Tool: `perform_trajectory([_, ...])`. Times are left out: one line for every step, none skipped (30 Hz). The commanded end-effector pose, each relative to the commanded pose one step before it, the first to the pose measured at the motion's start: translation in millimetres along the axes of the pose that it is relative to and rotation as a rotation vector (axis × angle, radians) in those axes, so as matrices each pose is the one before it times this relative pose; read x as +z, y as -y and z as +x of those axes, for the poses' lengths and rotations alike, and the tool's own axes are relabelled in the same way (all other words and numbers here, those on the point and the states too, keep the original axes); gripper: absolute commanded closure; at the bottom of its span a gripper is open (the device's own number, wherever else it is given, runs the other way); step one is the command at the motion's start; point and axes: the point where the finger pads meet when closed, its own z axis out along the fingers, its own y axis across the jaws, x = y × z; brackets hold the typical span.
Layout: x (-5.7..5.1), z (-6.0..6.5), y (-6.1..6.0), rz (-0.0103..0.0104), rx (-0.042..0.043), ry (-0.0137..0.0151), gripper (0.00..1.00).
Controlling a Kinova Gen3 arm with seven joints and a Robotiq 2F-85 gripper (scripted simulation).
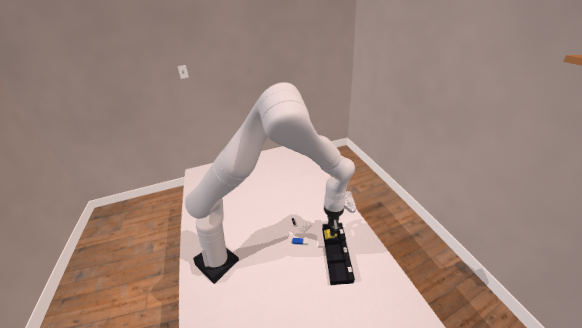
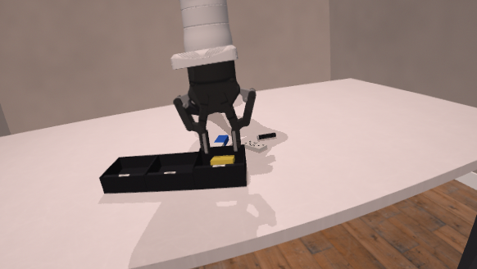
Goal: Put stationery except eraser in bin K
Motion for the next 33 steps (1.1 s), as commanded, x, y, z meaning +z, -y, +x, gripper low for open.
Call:
perform_trajectory([-4.54,1.67,-1.49,-0.00187,0.00258,-0.00543,0.54])
perform_trajectory([-1.33,0.00,0.00,0.00000,0.00000,0.00000,0.54])
perform_trajectory([-1.33,0.00,0.00,0.00000,0.00000,0.00000,0.54])
perform_trajectory([-1.33,0.00,0.00,0.00000,0.00000,0.00000,0.54])
perform_trajectory([-1.33,0.00,0.00,0.00000,0.00000,0.00000,0.54])
perform_trajectory([-1.33,0.00,0.00,0.00000,0.00000,0.00000,0.54])
perform_trajectory([-1.33,0.00,0.00,0.00000,0.00000,0.00000,0.54])
perform_trajectory([-1.33,0.00,0.00,0.00000,0.00000,0.00000,0.54])
perform_trajectory([-1.33,0.00,0.00,0.00000,0.00000,0.00000,0.54])
perform_trajectory([-1.33,0.00,0.00,0.00000,0.00000,0.00000,0.54])
perform_trajectory([-4.06,0.00,0.00,0.00000,0.00000,0.00000,0.54])
perform_trajectory([-0.01,0.00,0.00,0.00000,0.00000,0.00000,0.54])
perform_trajectory([-0.01,0.00,0.00,0.00000,0.00000,0.00000,0.54])
perform_trajectory([0.06,0.00,0.03,-0.00003,0.00000,0.00001,0.54])
perform_trajectory([0.00,0.00,0.00,0.00000,0.00000,0.00000,0.54])
perform_trajectory([0.00,0.00,0.00,0.00000,0.00000,0.00000,0.54])
perform_trajectory([-0.05,0.01,-0.02,0.00003,0.00000,0.00000,0.54])
perform_trajectory([-0.01,0.00,0.00,0.00000,0.00000,0.00000,0.54])
perform_trajectory([0.01,0.51,-0.72,-0.00001,0.00001,-0.00001,0.54])
perform_trajectory([-0.01,0.00,-0.01,0.00000,0.00000,0.00000,0.54])
perform_trajectory([-0.01,0.01,-0.01,0.00000,0.00000,0.00000,0.54])
perform_trajectory([-4.00,0.00,-0.01,0.00000,0.00000,0.00000,0.00])
perform_trajectory([-3.99,0.00,0.00,0.00000,0.00000,0.00000,0.00])
perform_trajectory([-3.99,0.00,0.00,0.00000,0.00000,0.00000,0.00])
perform_trajectory([-3.99,0.00,0.00,0.00000,0.00000,0.00000,0.00])
perform_trajectory([-4.00,0.00,0.00,0.00000,0.00000,0.00000,0.00])
perform_trajectory([-4.00,0.00,0.00,0.00000,0.00000,0.00000,0.00])
perform_trajectory([-4.00,0.00,0.00,0.00000,0.00000,0.00000,0.00])
perform_trajectory([-4.00,0.00,0.00,0.00000,0.00000,0.00000,0.00])
perform_trajectory([-4.00,0.00,0.00,0.00000,0.00000,0.00000,0.00])
perform_trajectory([-4.00,0.00,0.00,0.00000,0.00000,0.00000,0.00])
perform_trajectory([0.00,0.00,0.00,0.00000,0.00000,0.00000,0.00])
perform_trajectory([0.00,0.00,0.00,0.00000,0.00000,0.00000,0.00])
